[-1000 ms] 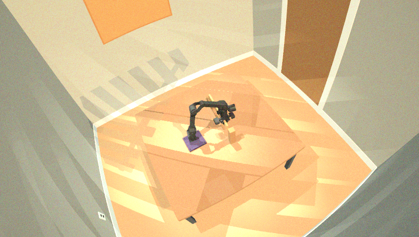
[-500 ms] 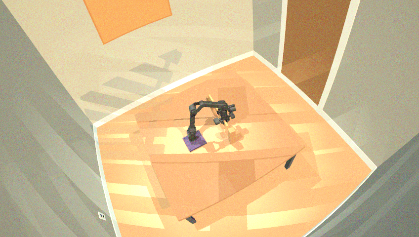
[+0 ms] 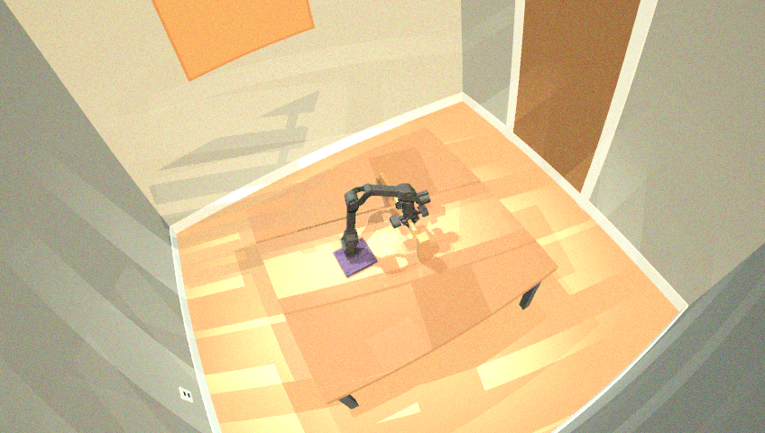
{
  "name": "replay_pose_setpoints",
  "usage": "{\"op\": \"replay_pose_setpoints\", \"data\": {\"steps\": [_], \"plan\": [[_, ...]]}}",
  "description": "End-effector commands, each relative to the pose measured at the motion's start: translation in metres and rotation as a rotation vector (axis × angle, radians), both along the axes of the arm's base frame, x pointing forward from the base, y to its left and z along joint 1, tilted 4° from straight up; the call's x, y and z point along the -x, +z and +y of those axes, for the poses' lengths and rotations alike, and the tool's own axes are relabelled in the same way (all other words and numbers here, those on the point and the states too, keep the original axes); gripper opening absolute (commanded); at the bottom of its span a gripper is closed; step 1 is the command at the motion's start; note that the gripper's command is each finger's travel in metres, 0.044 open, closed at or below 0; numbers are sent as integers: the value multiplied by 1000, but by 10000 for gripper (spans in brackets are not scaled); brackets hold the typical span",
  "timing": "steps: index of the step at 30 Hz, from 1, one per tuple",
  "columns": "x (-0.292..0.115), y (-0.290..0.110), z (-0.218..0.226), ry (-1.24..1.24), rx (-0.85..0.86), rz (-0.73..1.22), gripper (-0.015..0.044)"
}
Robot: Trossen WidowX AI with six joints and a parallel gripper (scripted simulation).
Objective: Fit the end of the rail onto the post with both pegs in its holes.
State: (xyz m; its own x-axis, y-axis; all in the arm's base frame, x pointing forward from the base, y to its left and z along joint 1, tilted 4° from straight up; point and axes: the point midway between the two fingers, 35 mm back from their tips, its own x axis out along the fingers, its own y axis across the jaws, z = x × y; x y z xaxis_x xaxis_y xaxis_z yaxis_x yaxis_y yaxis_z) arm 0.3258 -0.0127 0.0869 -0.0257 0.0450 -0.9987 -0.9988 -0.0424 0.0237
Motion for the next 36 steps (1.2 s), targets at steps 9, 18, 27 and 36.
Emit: {"op": "replay_pose_setpoints", "data": {"steps": [9,18,27,36], "plan": [[0,4,0,-2,-3,-16,0],[0,4,0,-2,-3,-16,0],[1,2,-2,-2,-2,-16,0],[1,2,0,-2,-3,-16,0]]}}
